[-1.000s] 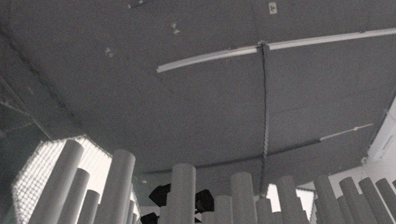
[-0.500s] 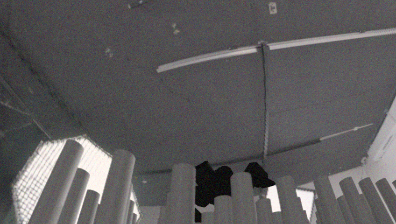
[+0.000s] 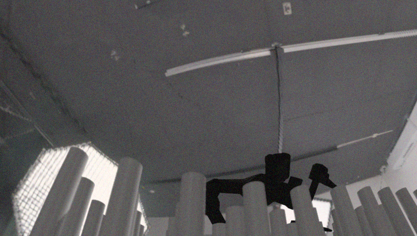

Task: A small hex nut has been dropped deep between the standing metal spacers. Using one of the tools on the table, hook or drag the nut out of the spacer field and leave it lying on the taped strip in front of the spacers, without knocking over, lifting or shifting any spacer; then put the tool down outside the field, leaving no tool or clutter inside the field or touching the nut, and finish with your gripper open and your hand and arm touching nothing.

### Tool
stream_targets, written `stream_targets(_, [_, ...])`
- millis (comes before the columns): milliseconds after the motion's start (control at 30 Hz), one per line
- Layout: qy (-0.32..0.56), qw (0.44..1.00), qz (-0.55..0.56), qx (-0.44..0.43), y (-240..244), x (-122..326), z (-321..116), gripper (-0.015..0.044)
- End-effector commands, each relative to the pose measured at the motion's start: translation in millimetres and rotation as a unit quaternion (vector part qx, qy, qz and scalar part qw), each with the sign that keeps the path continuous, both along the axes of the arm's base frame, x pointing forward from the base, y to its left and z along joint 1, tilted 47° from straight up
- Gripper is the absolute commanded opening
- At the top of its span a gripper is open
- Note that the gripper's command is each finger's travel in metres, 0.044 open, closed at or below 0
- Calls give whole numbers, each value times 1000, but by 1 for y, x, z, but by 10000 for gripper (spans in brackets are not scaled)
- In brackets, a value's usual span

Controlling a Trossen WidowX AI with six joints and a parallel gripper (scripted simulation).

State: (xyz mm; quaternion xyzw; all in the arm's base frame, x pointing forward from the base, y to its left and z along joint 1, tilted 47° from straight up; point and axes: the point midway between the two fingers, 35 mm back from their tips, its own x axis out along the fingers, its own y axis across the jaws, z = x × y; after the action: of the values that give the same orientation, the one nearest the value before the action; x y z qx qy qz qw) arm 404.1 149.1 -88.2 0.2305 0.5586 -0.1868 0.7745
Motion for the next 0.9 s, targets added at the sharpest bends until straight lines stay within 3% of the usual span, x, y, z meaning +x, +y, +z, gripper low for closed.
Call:
stream_targets(0, [74,988,-133,-26,31,-43,-49,440])
stream_targets(433, [96,921,-353,-135,60,-128,-112,440])
stream_targets(867, [-41,812,-524,-255,54,-213,-154,440])
